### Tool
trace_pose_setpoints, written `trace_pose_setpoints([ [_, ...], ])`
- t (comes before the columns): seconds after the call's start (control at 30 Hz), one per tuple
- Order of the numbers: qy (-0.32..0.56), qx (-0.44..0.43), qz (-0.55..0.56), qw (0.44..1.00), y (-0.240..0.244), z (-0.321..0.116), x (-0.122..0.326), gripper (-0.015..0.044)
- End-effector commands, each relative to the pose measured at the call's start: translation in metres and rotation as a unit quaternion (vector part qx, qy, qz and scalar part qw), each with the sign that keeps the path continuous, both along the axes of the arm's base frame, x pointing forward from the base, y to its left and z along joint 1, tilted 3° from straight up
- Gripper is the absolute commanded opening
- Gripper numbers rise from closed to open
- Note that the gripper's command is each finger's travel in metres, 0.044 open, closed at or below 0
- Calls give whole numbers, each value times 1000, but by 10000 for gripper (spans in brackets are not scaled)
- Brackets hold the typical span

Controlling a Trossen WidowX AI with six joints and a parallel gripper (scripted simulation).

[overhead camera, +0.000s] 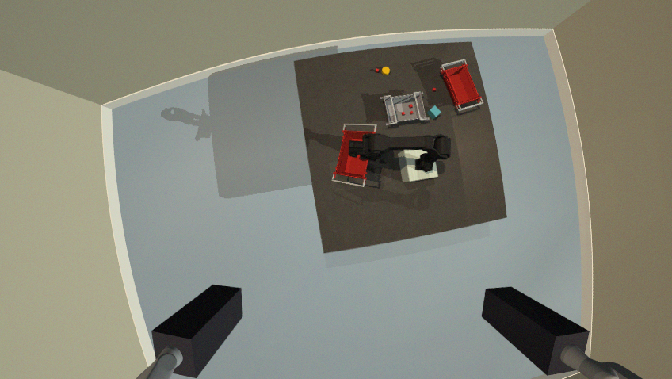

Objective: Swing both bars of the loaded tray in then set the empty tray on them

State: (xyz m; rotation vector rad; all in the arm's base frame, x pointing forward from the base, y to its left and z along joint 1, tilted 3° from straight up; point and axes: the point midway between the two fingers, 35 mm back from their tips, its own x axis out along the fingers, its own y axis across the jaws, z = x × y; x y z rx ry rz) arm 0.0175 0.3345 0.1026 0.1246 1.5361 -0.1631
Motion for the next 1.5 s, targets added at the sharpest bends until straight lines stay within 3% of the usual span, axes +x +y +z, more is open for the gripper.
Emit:
trace_pose_setpoints([
  [0.0,-1,9,-21,1000,1,5,15,0],
  [1.47,-12,18,-259,966,-64,13,179,0],
])
